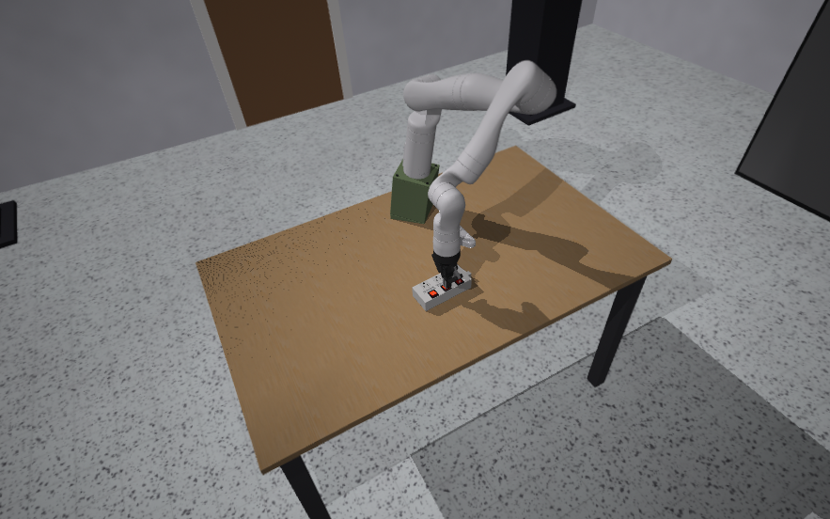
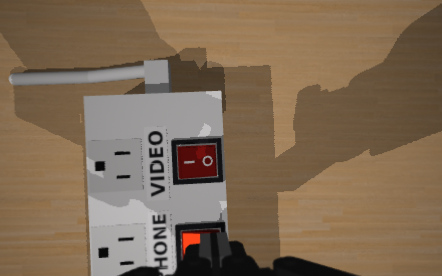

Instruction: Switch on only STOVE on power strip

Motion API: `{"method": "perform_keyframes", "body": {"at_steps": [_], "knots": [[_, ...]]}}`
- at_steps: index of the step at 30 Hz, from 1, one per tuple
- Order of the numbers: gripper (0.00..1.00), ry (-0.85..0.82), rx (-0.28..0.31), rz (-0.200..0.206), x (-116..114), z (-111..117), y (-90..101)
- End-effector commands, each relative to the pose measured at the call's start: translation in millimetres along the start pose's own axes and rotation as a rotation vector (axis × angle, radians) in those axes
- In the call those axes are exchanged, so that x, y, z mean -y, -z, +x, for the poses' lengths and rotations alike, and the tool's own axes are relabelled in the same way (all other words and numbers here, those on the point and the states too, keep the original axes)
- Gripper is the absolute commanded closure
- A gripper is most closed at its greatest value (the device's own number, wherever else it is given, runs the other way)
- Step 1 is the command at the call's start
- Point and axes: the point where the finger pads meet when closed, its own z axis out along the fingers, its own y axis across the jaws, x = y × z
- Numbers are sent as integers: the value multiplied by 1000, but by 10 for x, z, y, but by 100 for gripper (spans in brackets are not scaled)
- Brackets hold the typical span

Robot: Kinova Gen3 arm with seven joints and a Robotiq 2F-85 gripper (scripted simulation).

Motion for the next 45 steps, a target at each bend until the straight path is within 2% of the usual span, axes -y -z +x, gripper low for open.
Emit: {"method": "perform_keyframes", "body": {"at_steps": [1, 45], "knots": [[100, 0, 0, -2, -6, -2, 6], [100, 0, 0, -2, -6, -2, -79]]}}
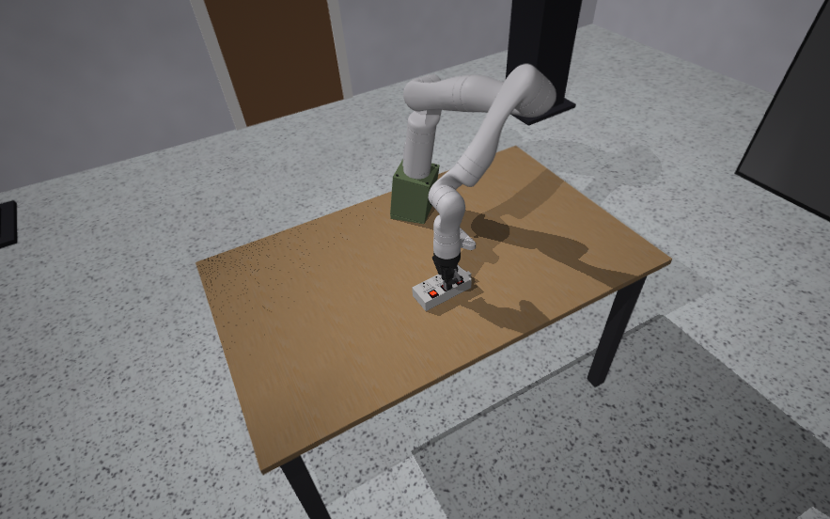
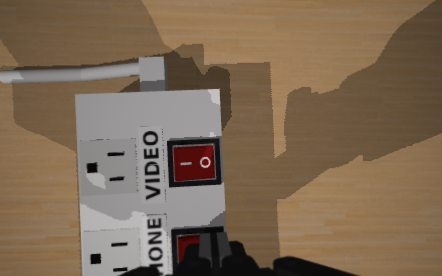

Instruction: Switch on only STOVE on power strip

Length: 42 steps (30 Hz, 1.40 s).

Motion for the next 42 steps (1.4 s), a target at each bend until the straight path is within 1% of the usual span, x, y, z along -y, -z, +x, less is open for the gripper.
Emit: {"method": "perform_keyframes", "body": {"at_steps": [1, 11, 17, 30, 42], "knots": [[100, -1, 1, 1, 8, -4, -1], [100, -1, 1, 1, 8, -4, 1], [100, -1, 1, 1, 7, -4, 40], [100, -1, 1, 1, 7, -4, 360], [100, -1, 1, 1, 7, -4, 384]]}}
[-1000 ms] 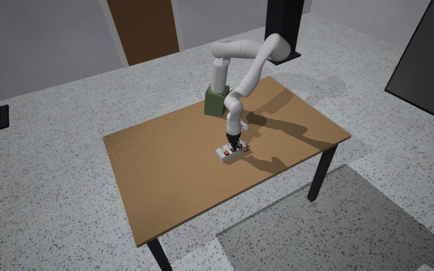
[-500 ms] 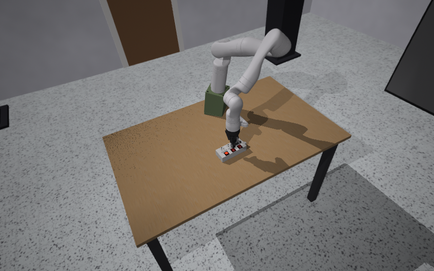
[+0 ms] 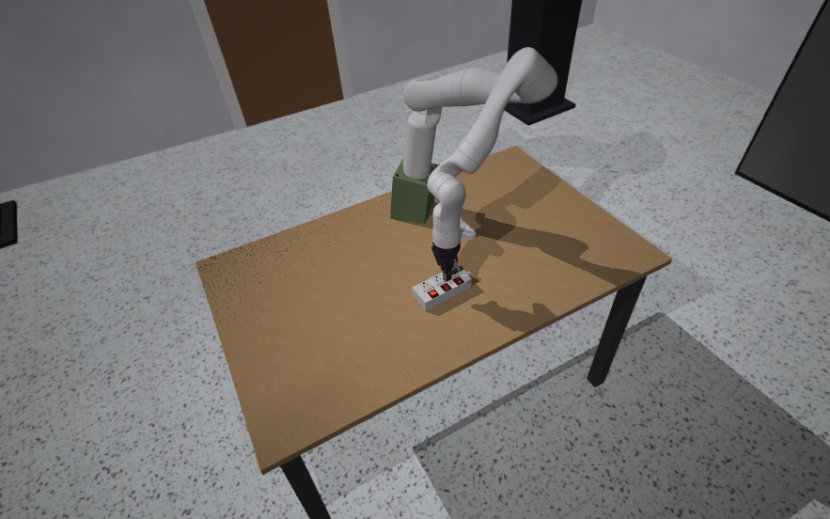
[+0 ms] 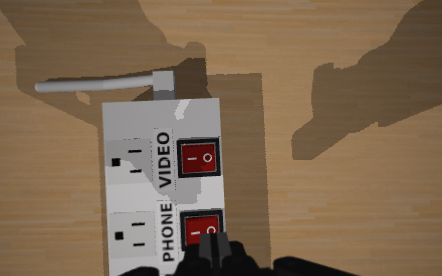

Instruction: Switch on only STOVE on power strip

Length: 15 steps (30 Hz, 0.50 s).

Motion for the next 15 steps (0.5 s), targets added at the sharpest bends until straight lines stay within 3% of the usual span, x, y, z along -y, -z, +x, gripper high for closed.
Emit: {"method": "perform_keyframes", "body": {"at_steps": [1, 12, 13, 15], "knots": [[100, 0, 0, -2, -8, 0, 8], [100, 0, 0, -2, -8, 0, 8], [0, 0, 0, -2, -8, 0, 8], [0, 0, 0, -2, -8, 0, 16]]}}
